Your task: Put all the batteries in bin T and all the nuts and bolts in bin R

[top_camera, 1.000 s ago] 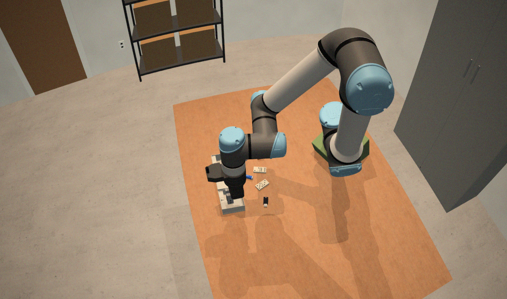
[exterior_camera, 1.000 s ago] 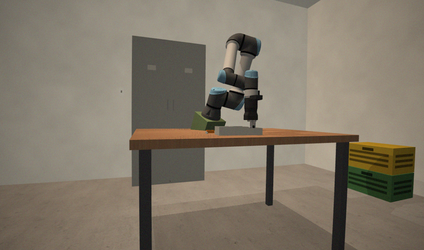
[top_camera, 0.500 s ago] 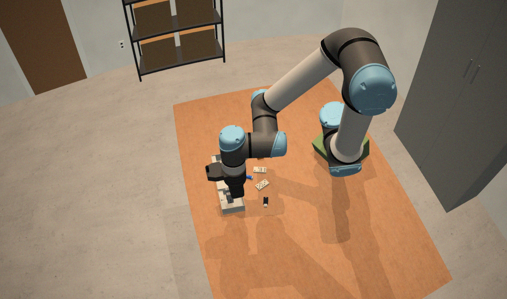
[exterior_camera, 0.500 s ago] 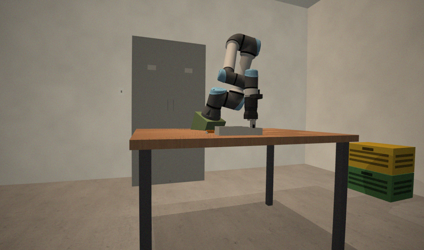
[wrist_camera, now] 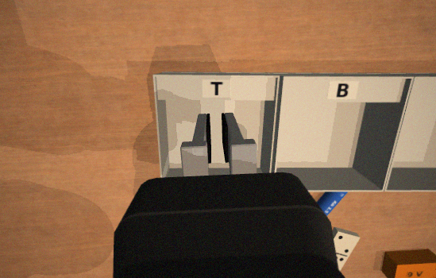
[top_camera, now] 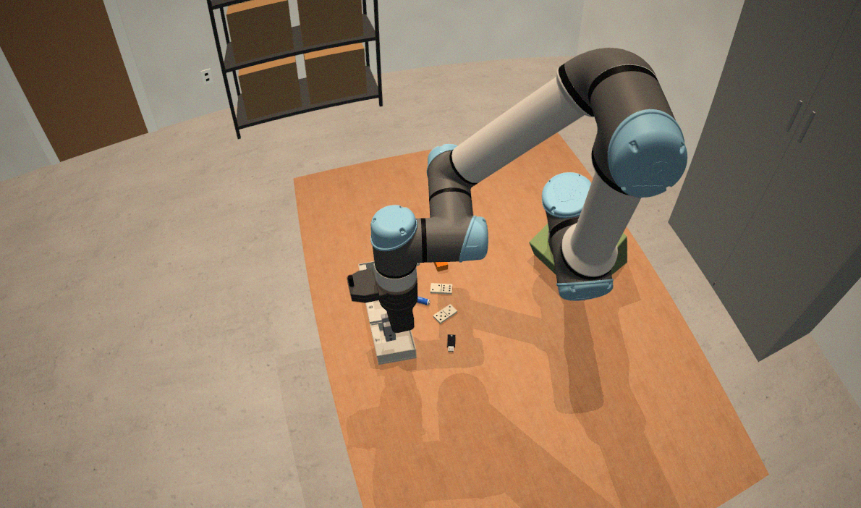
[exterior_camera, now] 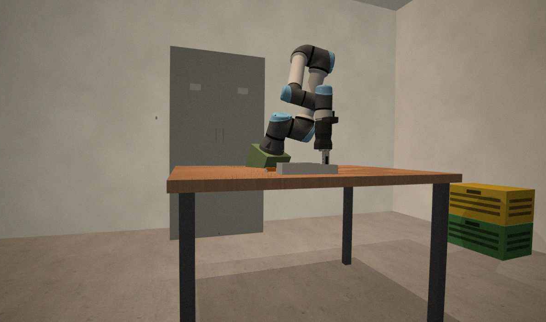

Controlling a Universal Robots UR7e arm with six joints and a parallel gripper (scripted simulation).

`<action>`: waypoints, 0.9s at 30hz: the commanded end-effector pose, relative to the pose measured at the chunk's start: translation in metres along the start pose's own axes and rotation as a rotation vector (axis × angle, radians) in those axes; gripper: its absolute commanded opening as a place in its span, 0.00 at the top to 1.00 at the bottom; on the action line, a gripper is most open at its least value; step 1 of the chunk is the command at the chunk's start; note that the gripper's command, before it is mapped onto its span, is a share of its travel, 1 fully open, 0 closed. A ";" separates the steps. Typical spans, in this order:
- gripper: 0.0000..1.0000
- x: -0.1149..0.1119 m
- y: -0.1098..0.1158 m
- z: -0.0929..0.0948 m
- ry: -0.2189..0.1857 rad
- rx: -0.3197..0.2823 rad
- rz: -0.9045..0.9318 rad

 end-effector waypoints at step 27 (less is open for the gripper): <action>0.69 0.000 -0.002 -0.088 0.000 0.003 0.000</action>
Point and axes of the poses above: the point where the finger pads meet when closed, its own z axis out along the fingers, its own x axis across the jaws, y = z × x, the point moved 8 cm from there along -z, back along the fingers, and after that the axes turned 13 degrees about z, right-handed, at the moved point
